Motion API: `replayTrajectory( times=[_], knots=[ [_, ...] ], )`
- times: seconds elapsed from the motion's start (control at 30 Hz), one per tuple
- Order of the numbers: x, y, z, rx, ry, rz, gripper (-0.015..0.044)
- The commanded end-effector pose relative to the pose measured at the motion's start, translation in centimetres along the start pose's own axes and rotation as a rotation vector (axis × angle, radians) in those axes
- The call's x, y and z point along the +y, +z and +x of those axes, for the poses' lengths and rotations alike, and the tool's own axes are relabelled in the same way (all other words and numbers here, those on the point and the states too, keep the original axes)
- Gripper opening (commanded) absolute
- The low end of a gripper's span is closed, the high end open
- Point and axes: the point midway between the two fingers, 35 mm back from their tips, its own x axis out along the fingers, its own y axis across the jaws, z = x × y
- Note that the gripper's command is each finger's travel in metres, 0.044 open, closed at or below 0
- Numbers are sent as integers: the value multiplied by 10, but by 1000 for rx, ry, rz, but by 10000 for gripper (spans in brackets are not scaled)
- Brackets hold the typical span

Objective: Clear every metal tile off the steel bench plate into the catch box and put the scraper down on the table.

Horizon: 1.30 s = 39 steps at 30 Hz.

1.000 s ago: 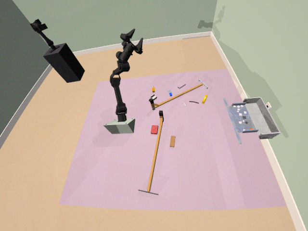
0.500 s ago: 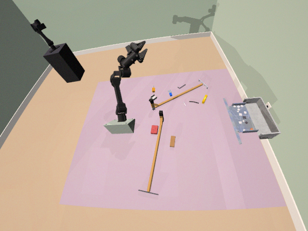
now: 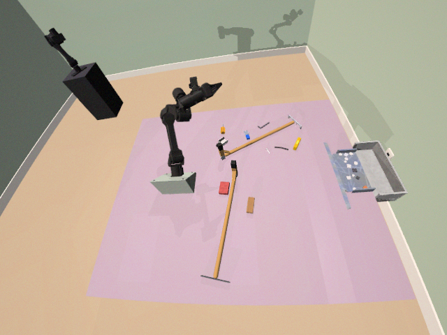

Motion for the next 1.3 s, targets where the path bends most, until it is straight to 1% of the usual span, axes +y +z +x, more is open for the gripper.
replayTrajectory(
  times=[0.0,0.57,1.27],
  knots=[
    [-2,-27,-7,77,21,139,440],
    [12,-109,-39,352,66,629,440],
    [10,-107,-37,355,66,634,440]
  ],
)
